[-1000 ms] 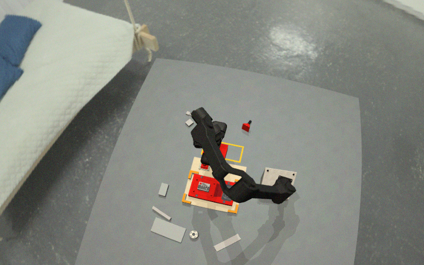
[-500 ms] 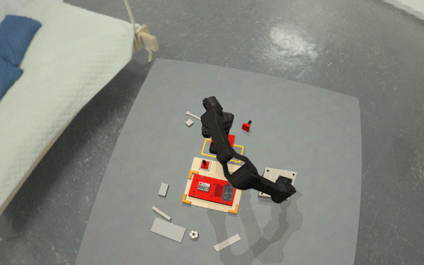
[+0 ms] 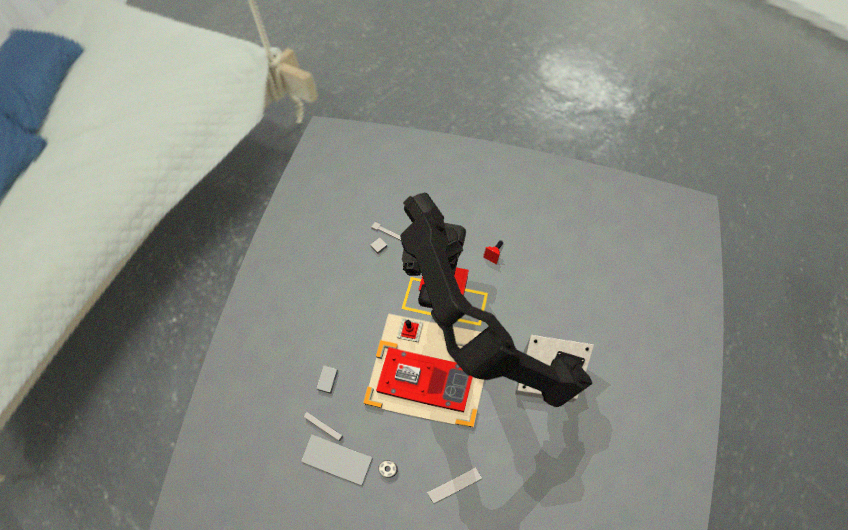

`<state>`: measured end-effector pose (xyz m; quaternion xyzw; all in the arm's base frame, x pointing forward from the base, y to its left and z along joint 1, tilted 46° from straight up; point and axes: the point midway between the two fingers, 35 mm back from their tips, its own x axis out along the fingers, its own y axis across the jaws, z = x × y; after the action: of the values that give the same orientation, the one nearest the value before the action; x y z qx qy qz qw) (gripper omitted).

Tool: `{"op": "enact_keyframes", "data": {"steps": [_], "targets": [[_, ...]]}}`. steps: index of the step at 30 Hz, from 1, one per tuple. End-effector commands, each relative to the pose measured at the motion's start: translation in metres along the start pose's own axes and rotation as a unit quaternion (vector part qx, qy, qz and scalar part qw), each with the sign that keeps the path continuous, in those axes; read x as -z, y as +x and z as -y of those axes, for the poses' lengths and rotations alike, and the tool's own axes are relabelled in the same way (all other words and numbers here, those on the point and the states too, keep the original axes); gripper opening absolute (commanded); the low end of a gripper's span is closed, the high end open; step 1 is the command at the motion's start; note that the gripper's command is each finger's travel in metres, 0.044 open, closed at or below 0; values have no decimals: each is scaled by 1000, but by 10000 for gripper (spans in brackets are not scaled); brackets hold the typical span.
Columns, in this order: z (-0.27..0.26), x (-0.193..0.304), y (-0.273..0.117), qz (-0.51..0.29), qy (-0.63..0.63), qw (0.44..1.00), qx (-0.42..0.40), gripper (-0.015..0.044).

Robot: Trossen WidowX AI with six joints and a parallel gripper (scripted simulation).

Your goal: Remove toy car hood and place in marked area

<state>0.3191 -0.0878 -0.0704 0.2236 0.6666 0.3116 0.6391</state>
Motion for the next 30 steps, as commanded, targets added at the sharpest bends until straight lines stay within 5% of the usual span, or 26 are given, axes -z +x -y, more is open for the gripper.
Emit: {"op": "enact_keyframes", "data": {"steps": [1,30], "targets": [[0,1,4,0,3,1000,-2,0],[0,0,24,0,3,1000,-2,0]]}}
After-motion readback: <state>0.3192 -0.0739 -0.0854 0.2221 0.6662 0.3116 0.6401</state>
